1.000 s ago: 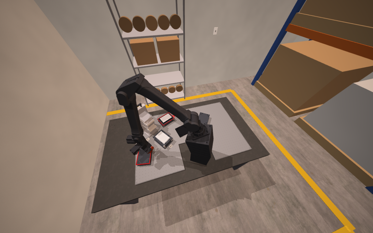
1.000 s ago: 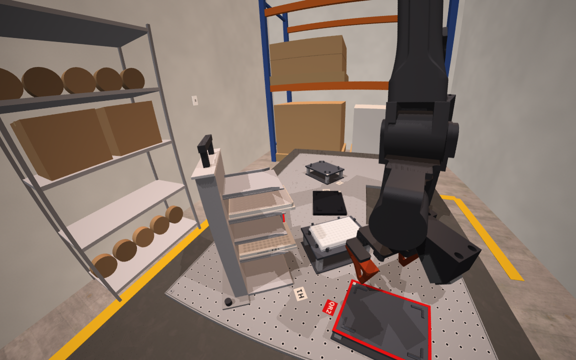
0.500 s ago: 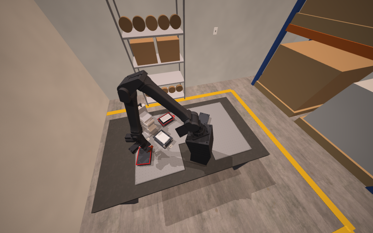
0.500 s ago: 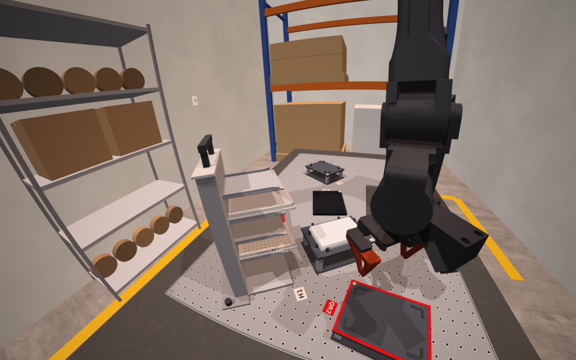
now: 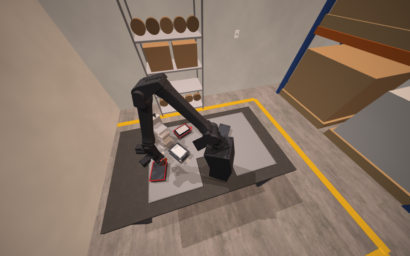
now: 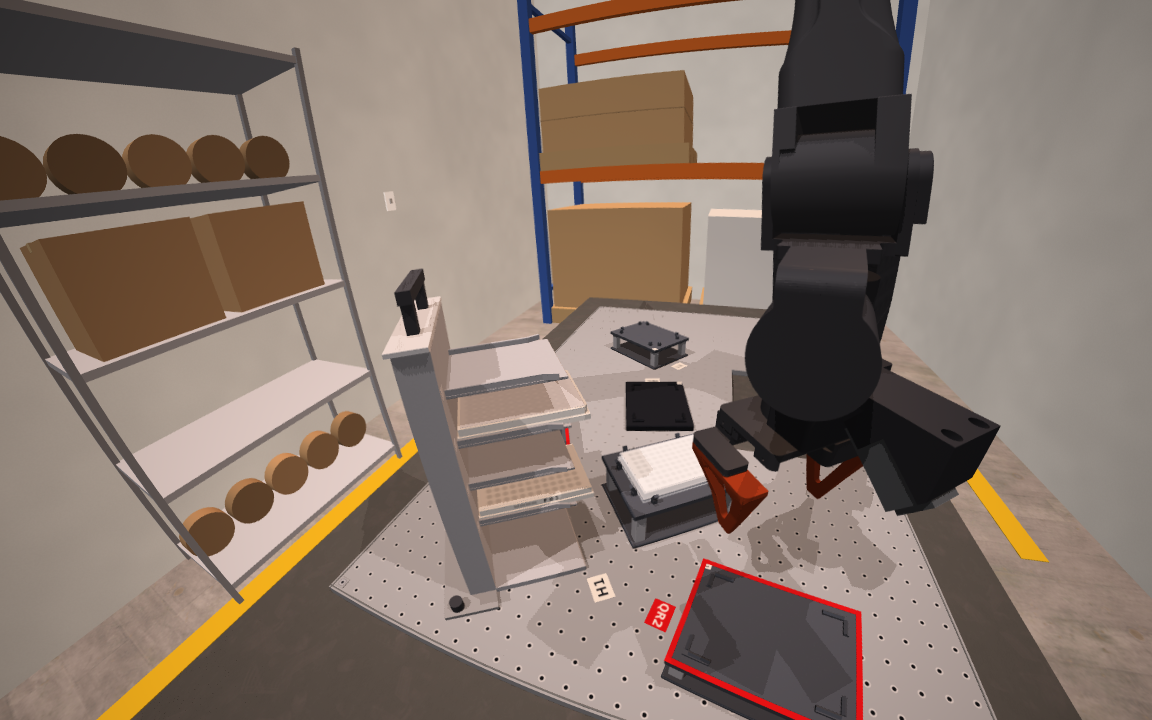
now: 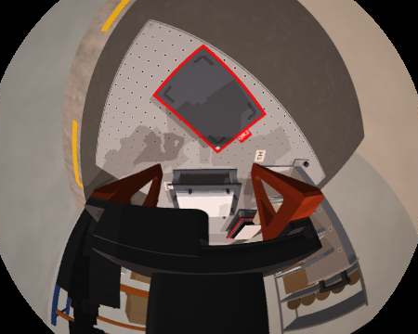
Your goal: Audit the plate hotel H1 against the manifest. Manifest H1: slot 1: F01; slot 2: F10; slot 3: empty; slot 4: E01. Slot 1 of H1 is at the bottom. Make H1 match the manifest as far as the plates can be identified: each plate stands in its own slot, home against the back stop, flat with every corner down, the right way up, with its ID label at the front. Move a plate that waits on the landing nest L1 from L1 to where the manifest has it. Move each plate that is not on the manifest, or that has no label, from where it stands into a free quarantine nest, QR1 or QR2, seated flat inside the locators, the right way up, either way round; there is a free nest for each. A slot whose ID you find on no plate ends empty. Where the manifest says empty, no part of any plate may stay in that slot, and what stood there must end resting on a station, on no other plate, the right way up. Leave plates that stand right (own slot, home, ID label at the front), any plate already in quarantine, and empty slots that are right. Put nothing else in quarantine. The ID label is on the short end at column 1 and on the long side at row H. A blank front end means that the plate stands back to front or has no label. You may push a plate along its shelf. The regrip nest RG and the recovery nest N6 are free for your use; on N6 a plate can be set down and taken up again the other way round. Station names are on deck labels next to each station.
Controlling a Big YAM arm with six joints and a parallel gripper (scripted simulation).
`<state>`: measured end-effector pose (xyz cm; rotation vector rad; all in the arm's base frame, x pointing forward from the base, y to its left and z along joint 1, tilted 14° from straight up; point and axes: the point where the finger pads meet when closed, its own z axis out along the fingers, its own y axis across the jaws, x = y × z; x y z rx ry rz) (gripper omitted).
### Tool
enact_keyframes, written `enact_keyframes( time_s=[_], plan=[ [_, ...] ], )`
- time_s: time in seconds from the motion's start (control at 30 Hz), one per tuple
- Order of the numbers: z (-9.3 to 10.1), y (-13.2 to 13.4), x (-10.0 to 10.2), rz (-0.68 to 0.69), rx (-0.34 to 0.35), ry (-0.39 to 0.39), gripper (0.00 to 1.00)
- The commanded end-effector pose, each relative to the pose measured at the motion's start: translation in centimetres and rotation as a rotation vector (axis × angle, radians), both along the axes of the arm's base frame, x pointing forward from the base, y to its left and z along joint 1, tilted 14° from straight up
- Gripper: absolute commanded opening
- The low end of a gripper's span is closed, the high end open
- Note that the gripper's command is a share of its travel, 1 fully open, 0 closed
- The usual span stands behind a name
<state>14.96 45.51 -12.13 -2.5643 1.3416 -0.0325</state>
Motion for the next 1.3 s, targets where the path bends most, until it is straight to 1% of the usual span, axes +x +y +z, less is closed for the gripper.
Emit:
enact_keyframes(
  time_s=[0.0,0.1,0.17,0.23,0.4,0.47,0.5,0.53,0.6,0.67,0.77,0.97,1.03,1.07,1.13,1.17,1.2,1.27],
  plan=[
    [1.6,0.3,-0.8,0.003,0.015,-0.001,1.00],
    [2.4,0.2,-0.9,0.003,0.015,-0.001,1.00],
    [3.2,0.5,-0.8,0.003,0.023,-0.004,1.00],
    [3.4,-0.1,-1.0,0.003,0.015,-0.001,1.00],
    [4.7,-0.4,-1.2,0.003,0.015,-0.001,1.00],
    [4.7,-0.4,-1.2,0.003,0.015,-0.001,1.00],
    [3.5,-0.7,-1.3,0.003,-0.013,0.006,1.00],
    [4.9,-0.4,-1.3,0.003,0.010,0.000,1.00],
    [5.7,-0.6,-1.4,0.003,0.015,-0.001,1.00],
    [6.6,-0.1,-1.3,0.003,0.027,-0.004,1.00],
    [7.0,-0.9,-1.6,0.003,0.016,-0.001,1.00],
    [8.6,-1.2,-1.8,0.003,0.016,-0.001,1.00],
    [8.6,-1.2,-1.8,0.003,0.016,-0.001,1.00],
    [6.9,-2.1,-0.6,-0.043,0.000,0.010,1.00],
    [6.9,-2.5,-0.2,-0.088,0.012,0.021,1.00],
    [8.2,-2.3,0.1,-0.110,0.042,0.018,1.00],
    [8.6,-2.4,0.3,-0.133,0.053,0.020,1.00],
    [8.5,-3.0,0.7,-0.178,0.061,0.030,1.00]
  ],
)
